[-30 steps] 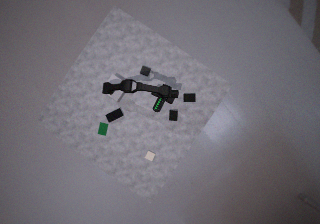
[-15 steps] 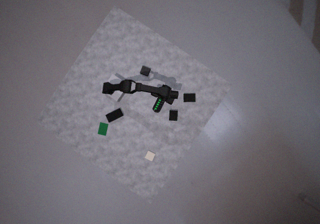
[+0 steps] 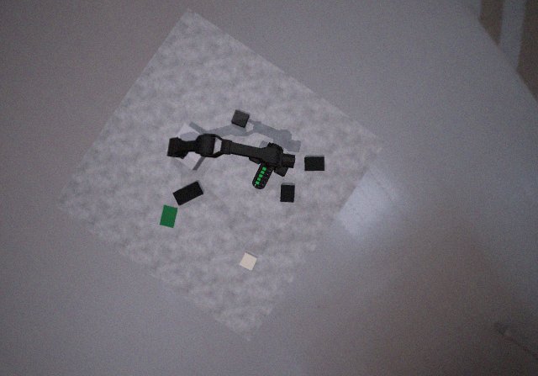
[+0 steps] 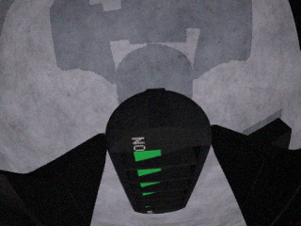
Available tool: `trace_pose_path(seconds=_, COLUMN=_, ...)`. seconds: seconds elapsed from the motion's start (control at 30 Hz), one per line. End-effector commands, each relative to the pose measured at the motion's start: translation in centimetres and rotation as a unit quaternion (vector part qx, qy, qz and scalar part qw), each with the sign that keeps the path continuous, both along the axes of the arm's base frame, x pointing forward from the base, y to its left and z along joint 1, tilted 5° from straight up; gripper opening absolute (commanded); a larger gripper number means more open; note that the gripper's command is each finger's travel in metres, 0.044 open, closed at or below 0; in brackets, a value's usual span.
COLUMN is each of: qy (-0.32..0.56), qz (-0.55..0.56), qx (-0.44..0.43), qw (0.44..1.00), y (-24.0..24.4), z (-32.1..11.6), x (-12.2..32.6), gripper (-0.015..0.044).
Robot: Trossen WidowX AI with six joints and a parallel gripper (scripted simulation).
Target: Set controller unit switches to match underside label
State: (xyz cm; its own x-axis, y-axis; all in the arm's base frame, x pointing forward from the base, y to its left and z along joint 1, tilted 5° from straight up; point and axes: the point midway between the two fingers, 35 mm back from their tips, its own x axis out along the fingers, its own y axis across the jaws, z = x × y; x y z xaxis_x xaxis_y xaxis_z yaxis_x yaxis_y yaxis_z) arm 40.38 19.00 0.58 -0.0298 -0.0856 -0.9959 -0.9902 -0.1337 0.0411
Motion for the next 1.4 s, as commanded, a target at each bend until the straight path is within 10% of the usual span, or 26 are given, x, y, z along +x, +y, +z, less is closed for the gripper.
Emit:
trace_pose_path(seconds=0.0, qy=0.000, qz=-0.002, qx=0.003, qw=1.000, y=-0.5, z=0.5, x=0.1, gripper=0.0336)
trace_pose_path(seconds=1.37, qy=0.006, qz=-0.003, qx=0.044, qw=0.999, y=-2.8, z=2.9, x=0.5, gripper=0.0336)
